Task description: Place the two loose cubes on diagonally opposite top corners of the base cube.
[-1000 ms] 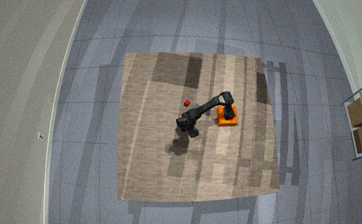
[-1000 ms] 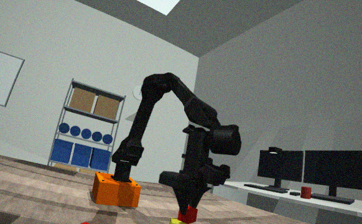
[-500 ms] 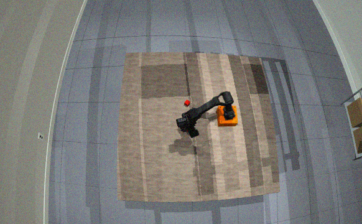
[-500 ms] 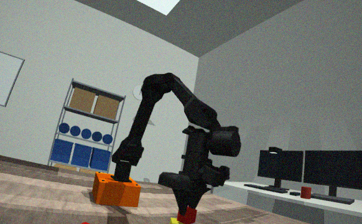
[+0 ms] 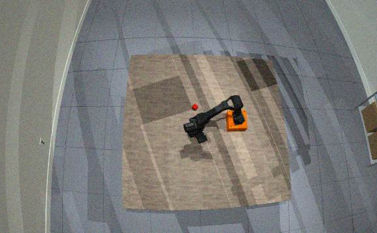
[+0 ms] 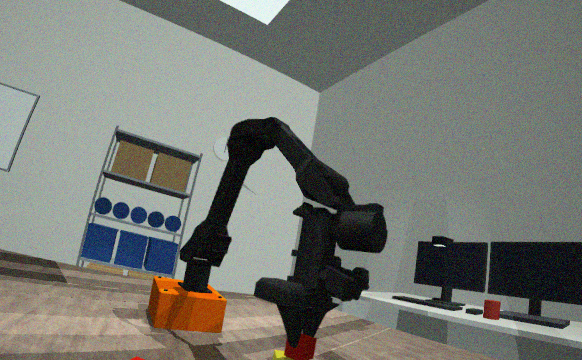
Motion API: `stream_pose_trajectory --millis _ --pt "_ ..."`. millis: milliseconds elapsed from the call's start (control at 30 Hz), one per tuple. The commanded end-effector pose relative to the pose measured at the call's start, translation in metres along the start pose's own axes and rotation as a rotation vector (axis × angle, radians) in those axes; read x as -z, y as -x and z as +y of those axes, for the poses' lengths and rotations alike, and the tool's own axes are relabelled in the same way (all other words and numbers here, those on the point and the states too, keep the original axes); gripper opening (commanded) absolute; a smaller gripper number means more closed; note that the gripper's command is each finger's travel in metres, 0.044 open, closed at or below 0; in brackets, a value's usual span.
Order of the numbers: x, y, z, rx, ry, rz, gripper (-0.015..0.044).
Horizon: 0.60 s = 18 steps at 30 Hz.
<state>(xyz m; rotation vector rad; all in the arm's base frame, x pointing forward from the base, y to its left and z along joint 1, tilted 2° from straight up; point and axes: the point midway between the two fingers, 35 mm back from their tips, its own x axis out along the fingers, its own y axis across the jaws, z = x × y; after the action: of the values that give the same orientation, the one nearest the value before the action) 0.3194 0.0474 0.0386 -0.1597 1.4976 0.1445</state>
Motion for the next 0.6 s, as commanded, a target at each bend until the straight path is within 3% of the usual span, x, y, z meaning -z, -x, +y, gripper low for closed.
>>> stream_pose_trajectory --millis 0,433,567 --pt "0.0005 -0.0016 -0.0008 0.005 -0.003 0.003 0.0105" --pt "0.0005 -0.0016 -0.0008 0.005 -0.003 0.003 0.0105" --pt "0.0005 -0.0016 -0.0008 0.005 -0.003 0.003 0.0205"
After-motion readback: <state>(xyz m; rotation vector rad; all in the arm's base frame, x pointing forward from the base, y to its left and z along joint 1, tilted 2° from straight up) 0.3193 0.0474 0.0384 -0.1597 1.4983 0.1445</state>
